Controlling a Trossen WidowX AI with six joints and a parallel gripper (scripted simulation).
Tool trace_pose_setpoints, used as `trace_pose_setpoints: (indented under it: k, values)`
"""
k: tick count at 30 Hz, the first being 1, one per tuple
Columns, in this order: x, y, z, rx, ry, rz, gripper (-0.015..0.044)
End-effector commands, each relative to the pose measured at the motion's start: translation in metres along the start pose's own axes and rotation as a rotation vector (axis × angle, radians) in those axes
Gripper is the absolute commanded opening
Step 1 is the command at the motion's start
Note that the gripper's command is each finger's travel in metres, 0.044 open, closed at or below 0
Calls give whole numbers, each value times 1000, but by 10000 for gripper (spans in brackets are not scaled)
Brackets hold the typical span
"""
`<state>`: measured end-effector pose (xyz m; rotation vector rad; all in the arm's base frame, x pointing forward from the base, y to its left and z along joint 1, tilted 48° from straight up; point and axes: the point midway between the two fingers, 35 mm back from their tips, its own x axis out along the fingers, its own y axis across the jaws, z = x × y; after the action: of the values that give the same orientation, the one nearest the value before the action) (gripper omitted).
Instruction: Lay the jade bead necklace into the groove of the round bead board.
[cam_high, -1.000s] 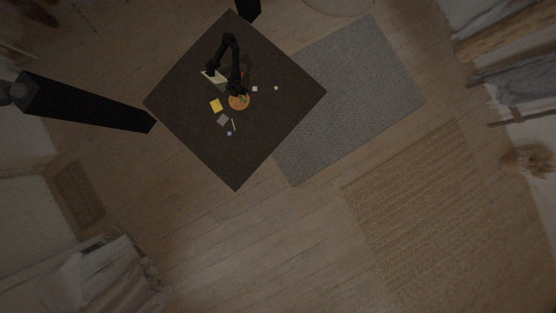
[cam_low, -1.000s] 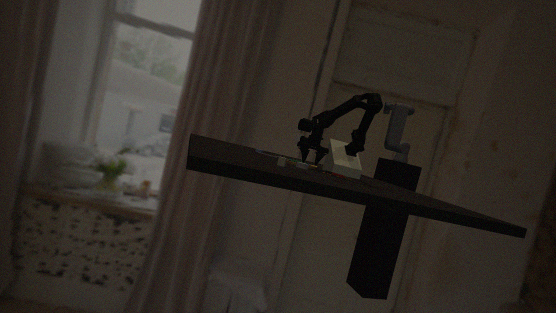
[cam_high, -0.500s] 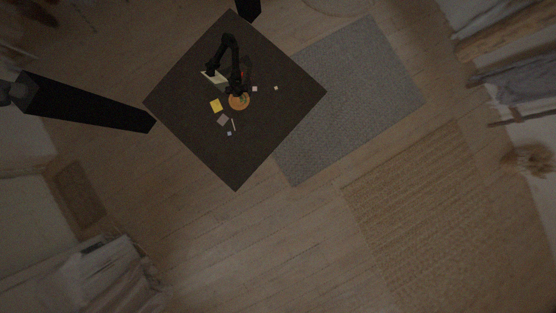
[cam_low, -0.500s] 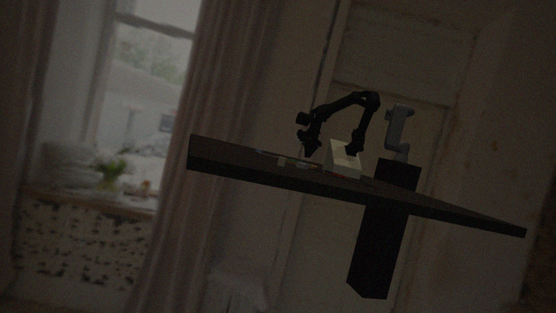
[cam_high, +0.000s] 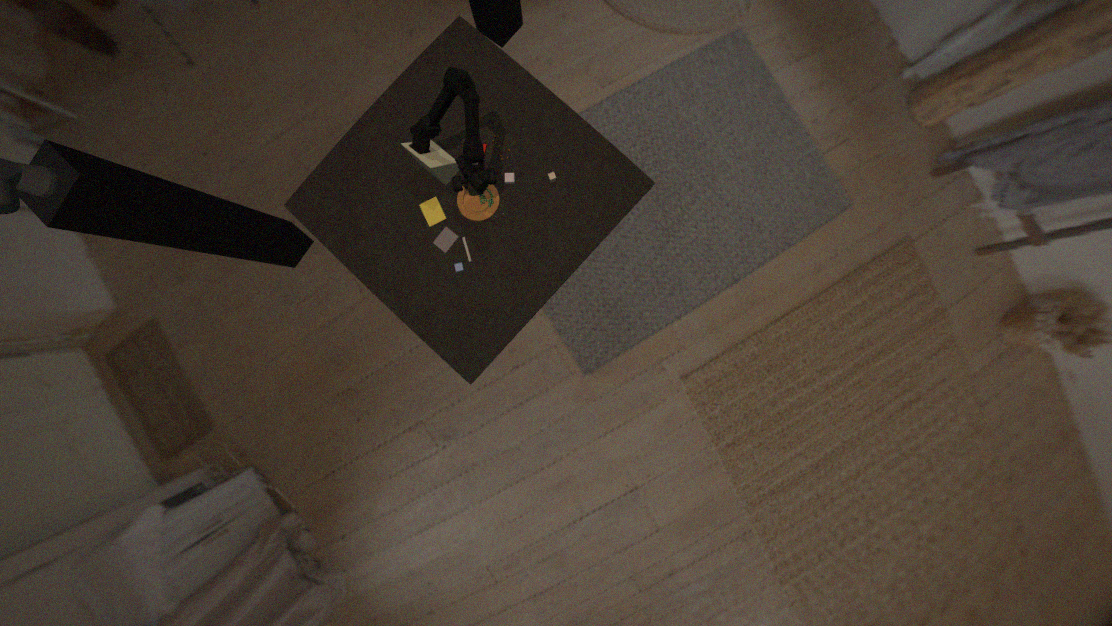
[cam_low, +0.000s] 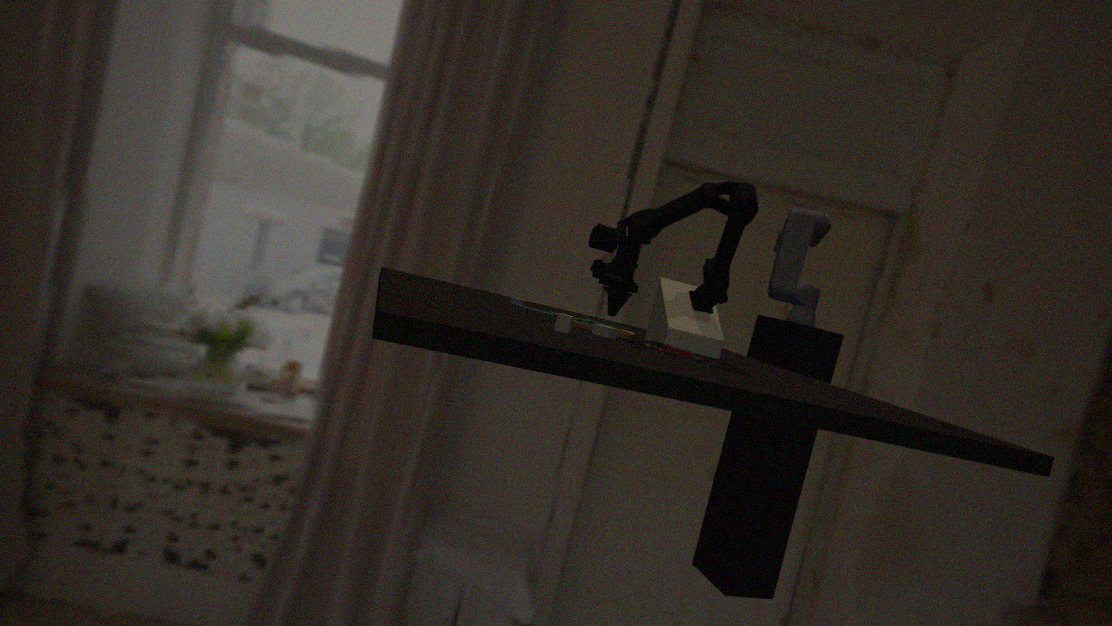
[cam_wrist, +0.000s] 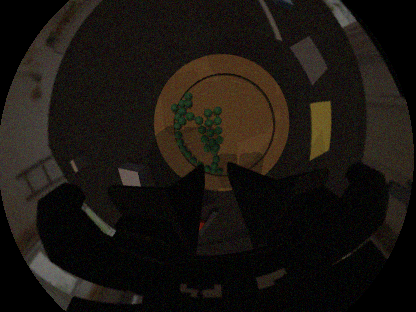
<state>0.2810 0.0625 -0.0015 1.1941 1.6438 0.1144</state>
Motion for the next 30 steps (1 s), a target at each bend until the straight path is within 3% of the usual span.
trace_pose_setpoints:
  k: [1, 27, 30]
  values:
    - [3, 0, 0, 1, 0, 0, 120]
    - [32, -3, -2, 11, 10, -5, 120]
    - [30, -2, -1, 0, 4, -5, 41]
